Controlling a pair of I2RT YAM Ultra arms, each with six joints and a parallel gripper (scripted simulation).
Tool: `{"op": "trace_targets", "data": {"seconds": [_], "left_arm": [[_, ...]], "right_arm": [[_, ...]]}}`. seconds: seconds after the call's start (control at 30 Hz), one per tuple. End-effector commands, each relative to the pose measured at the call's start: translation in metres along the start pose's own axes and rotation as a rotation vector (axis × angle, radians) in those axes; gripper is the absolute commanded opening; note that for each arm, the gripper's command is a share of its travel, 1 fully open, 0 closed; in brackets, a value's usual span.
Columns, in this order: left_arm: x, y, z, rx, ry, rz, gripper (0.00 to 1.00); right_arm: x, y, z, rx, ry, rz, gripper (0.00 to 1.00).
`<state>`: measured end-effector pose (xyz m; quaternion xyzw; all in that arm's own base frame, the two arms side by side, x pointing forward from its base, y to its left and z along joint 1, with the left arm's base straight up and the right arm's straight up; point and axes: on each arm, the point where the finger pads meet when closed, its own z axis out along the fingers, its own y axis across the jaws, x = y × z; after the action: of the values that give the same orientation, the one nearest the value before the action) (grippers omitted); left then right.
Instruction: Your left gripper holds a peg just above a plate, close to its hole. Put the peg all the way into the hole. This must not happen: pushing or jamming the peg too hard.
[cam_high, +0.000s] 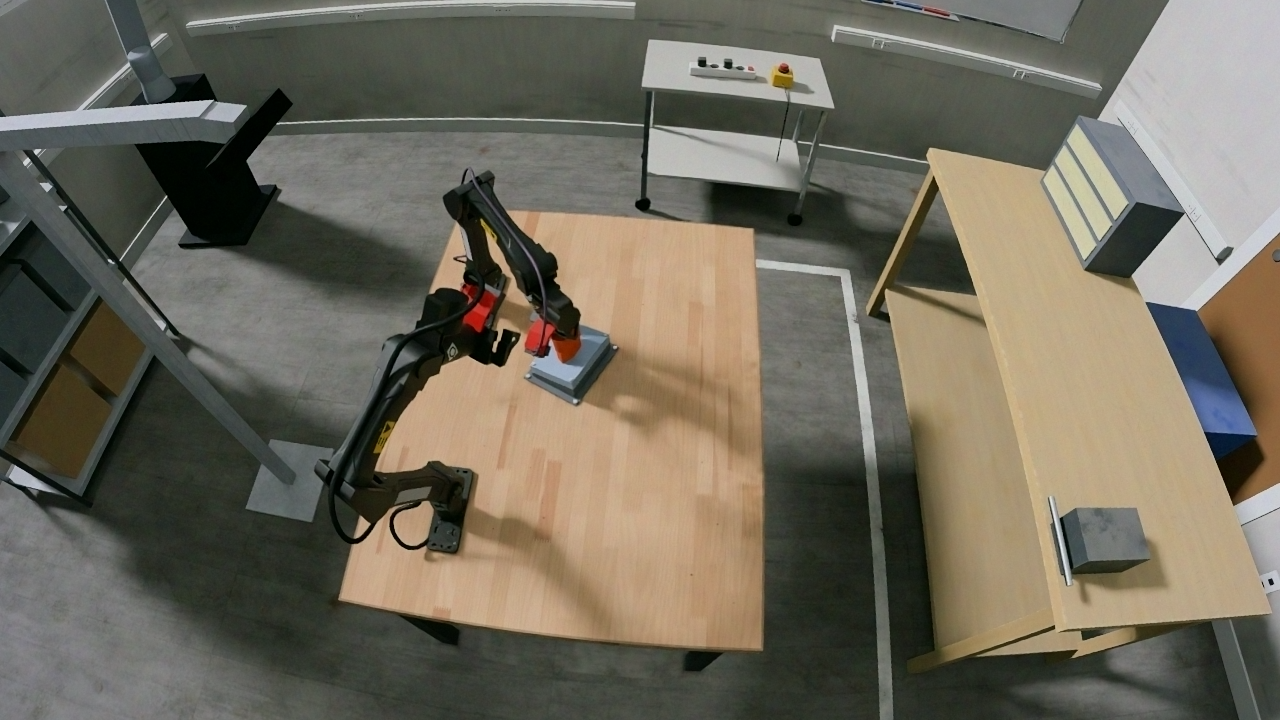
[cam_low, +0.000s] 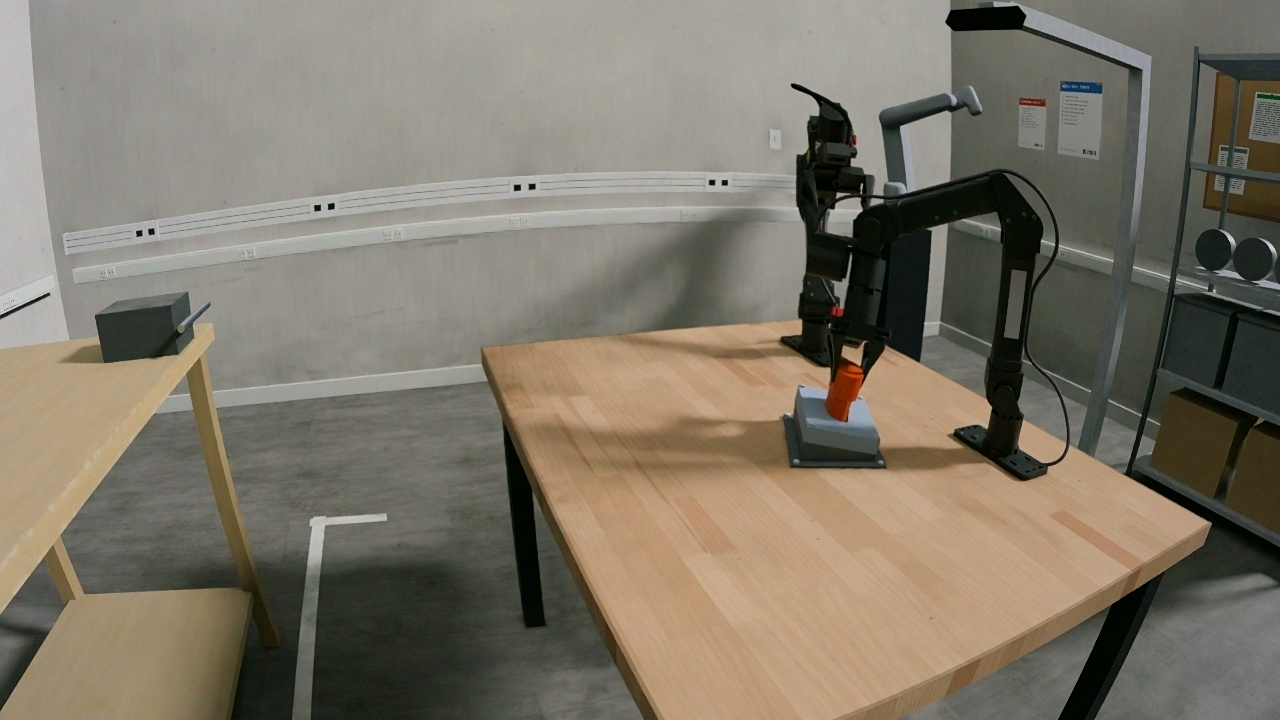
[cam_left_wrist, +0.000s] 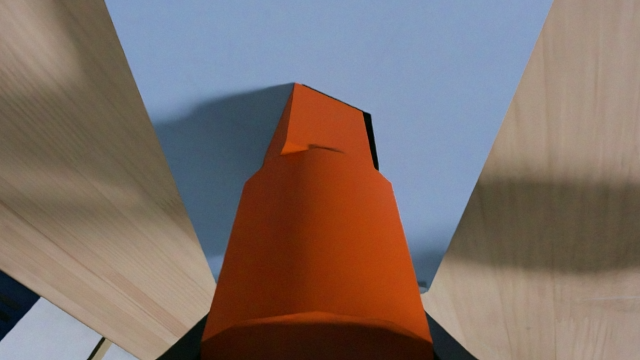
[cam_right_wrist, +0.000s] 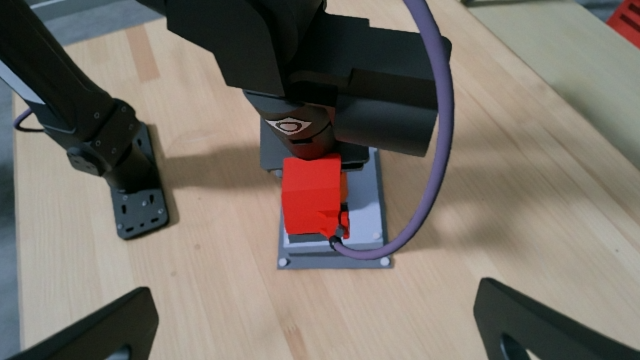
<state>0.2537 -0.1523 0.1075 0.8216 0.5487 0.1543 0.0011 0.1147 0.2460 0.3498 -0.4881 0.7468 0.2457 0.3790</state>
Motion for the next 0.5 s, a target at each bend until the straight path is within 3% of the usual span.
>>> {"op": "trace_targets", "data": {"seconds": [0.0, 0.47], "left_arm": [[0.003, 0.005, -0.006, -0.005, -0.012, -0.027, 0.39], [0.005, -0.001, -0.004, -0.006, -0.001, -0.017, 0.39]], "right_arm": [[-0.01, 0.0, -0.012, 0.005, -0.039, 0.0, 1.0], [-0.01, 0.0, -0.012, 0.005, -0.039, 0.0, 1.0]]}}
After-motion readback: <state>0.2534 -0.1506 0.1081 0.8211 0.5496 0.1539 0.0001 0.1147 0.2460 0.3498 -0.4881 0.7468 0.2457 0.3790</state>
